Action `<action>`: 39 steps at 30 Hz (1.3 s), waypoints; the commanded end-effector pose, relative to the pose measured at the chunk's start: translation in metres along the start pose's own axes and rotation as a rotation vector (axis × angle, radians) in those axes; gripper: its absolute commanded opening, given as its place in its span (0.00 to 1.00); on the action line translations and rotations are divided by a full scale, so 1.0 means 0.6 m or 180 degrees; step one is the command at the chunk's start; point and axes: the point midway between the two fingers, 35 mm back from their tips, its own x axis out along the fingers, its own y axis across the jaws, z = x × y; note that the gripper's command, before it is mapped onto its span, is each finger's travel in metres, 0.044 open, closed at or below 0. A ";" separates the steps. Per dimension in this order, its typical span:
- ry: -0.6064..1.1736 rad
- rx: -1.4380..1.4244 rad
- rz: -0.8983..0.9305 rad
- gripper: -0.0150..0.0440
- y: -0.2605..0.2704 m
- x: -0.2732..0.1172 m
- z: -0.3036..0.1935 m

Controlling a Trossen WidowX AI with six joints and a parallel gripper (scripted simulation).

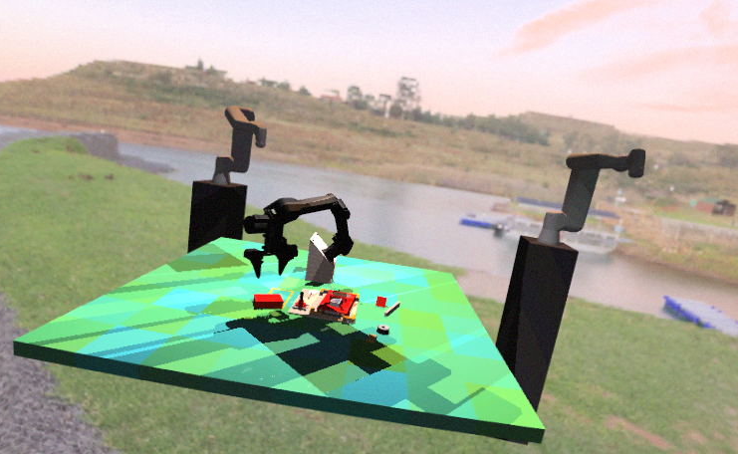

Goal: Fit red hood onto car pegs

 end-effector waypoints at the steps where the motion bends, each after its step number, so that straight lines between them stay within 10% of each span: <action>1: 0.0013 0.1153 -0.0008 1.00 0.006 0.008 -0.006; 23: 0.0033 0.6351 -0.0014 1.00 0.040 0.050 -0.033; 39: 0.0034 0.6507 -0.0015 1.00 0.041 0.054 -0.034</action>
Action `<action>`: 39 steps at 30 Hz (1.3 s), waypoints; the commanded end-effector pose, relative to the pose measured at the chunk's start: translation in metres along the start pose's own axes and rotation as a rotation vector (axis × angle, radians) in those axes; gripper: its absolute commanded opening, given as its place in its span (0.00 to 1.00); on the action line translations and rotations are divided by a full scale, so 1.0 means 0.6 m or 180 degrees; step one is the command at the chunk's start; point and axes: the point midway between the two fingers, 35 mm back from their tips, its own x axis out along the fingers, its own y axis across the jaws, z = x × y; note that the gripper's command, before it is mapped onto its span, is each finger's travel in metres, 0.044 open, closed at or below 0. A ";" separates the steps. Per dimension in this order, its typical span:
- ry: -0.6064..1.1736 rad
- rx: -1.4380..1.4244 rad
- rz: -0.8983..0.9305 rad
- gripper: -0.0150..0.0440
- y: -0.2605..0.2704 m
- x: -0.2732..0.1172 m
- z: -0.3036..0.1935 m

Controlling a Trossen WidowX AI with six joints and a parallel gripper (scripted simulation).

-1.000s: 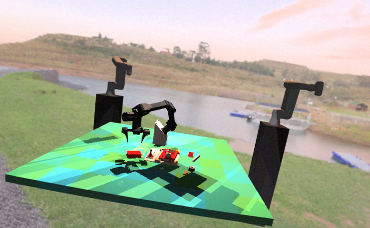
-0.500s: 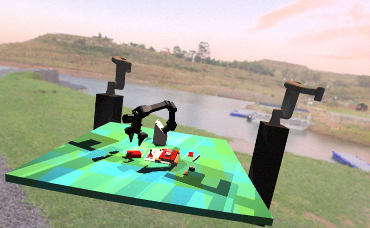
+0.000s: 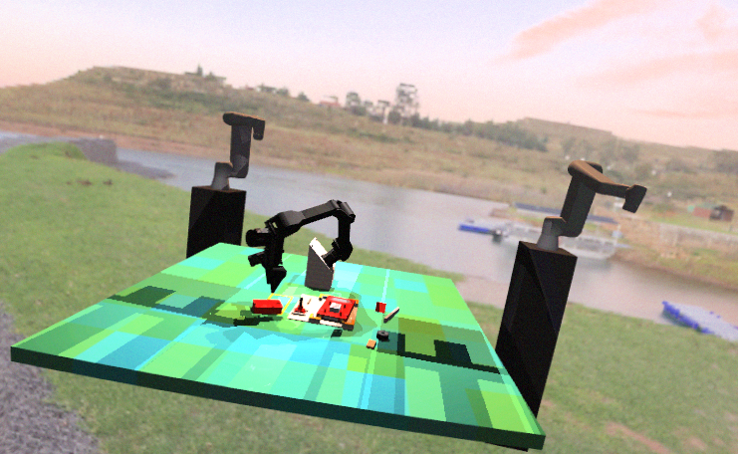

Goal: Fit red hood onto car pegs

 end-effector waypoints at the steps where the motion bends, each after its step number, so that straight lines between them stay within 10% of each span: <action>1: -0.0010 0.0030 -0.0016 1.00 -0.001 0.003 0.001; 39: -0.0008 0.0030 -0.0014 1.00 -0.002 0.051 0.002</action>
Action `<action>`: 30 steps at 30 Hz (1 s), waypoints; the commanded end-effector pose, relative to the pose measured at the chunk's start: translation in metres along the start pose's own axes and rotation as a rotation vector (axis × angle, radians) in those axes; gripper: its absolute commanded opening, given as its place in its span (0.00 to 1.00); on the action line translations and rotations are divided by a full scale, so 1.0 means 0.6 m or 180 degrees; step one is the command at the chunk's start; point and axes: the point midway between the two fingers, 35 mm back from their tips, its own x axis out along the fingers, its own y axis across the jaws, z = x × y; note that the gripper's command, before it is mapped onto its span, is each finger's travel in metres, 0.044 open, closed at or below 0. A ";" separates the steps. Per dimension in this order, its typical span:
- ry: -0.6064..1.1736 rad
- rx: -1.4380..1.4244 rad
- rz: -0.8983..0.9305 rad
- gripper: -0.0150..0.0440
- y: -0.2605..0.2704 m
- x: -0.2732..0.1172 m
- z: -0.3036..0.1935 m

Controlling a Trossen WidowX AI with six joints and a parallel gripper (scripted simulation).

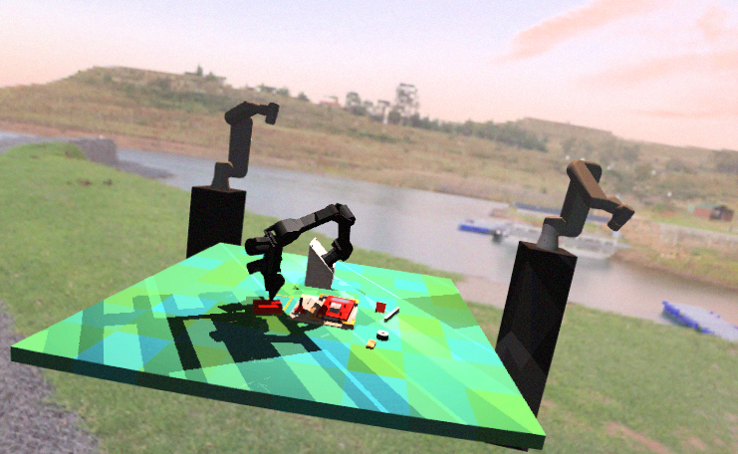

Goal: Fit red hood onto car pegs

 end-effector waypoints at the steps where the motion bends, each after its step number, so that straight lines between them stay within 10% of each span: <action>1: 0.0012 0.0016 0.0015 1.00 0.001 0.005 -0.001; 30: 0.0016 0.0016 0.0017 1.00 0.000 0.040 -0.001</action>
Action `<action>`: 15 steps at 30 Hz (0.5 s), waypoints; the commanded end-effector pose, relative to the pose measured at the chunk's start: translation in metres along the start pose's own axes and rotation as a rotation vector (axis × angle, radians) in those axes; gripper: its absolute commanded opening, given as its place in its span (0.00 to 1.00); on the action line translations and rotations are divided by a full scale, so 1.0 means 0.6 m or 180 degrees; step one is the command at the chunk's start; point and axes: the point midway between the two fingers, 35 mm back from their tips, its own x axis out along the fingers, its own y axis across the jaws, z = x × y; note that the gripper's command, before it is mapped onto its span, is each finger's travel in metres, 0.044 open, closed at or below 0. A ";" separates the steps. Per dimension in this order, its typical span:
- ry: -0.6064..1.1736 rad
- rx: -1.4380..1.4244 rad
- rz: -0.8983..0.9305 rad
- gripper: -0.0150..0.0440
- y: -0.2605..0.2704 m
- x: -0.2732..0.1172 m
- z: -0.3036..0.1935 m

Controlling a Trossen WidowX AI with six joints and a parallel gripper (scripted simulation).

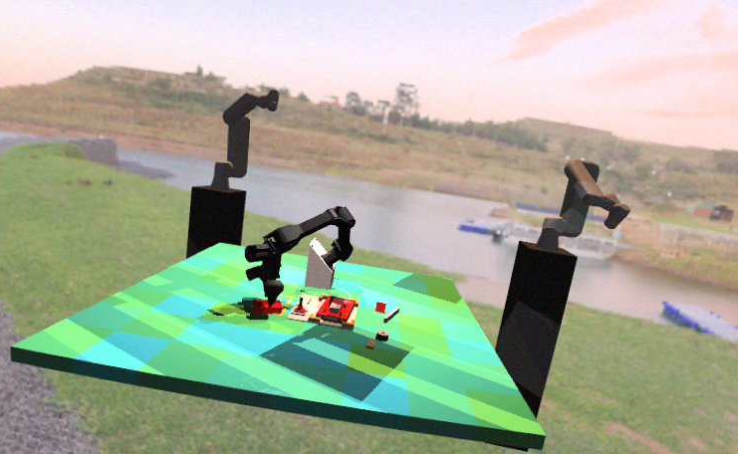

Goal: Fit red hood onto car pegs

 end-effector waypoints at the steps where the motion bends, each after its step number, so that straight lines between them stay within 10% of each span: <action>1: 0.0010 0.0015 0.0016 1.00 0.001 0.003 -0.001; 15: 0.0011 0.0015 0.0016 1.00 0.001 0.014 -0.001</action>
